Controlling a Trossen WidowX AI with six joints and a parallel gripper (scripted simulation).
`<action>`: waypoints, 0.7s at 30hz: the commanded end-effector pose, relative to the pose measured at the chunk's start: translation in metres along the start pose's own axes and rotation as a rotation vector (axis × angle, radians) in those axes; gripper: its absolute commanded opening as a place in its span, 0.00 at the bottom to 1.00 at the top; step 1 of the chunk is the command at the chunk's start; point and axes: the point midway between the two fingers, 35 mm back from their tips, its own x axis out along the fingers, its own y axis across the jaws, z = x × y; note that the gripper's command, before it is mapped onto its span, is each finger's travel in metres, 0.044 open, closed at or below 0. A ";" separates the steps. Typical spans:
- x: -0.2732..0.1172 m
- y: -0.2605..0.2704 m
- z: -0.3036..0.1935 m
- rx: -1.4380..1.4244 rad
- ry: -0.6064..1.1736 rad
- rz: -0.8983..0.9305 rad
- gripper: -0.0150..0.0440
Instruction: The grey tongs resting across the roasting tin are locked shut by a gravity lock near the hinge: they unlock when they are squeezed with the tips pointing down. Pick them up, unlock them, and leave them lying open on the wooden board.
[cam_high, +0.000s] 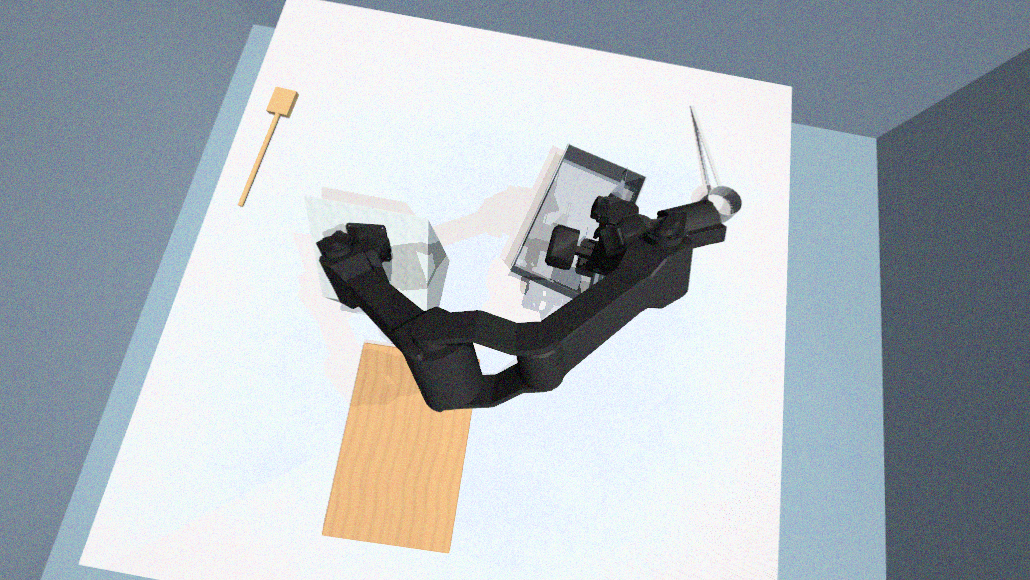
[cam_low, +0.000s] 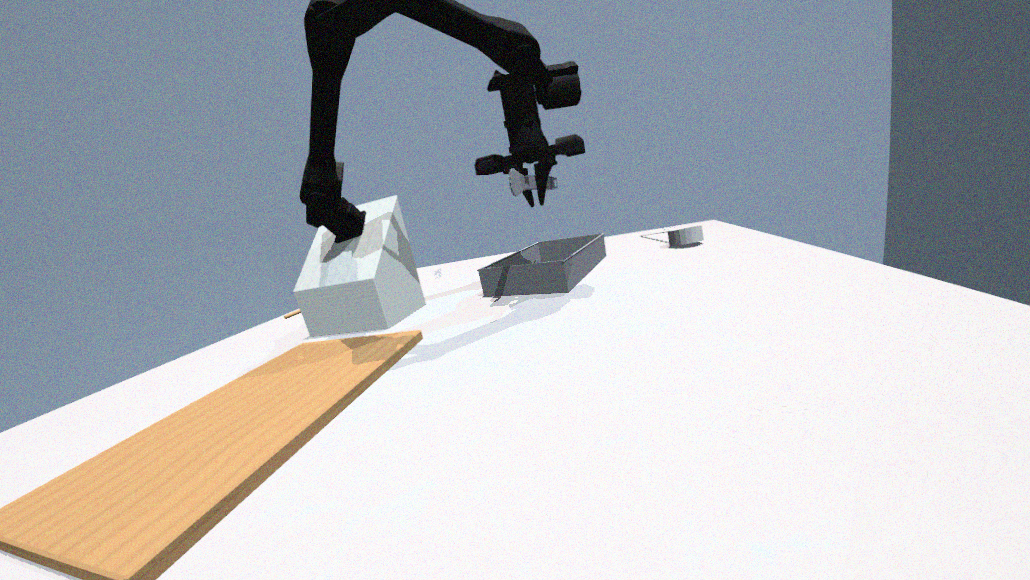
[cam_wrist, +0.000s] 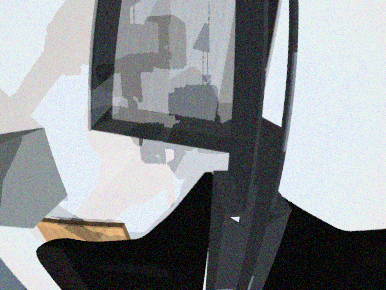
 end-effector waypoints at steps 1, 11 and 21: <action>-0.003 -0.002 -0.007 0.116 -0.002 -0.012 0.00; -0.005 -0.004 -0.032 0.520 -0.007 -0.012 0.00; -0.005 -0.004 -0.057 0.925 -0.011 -0.011 0.00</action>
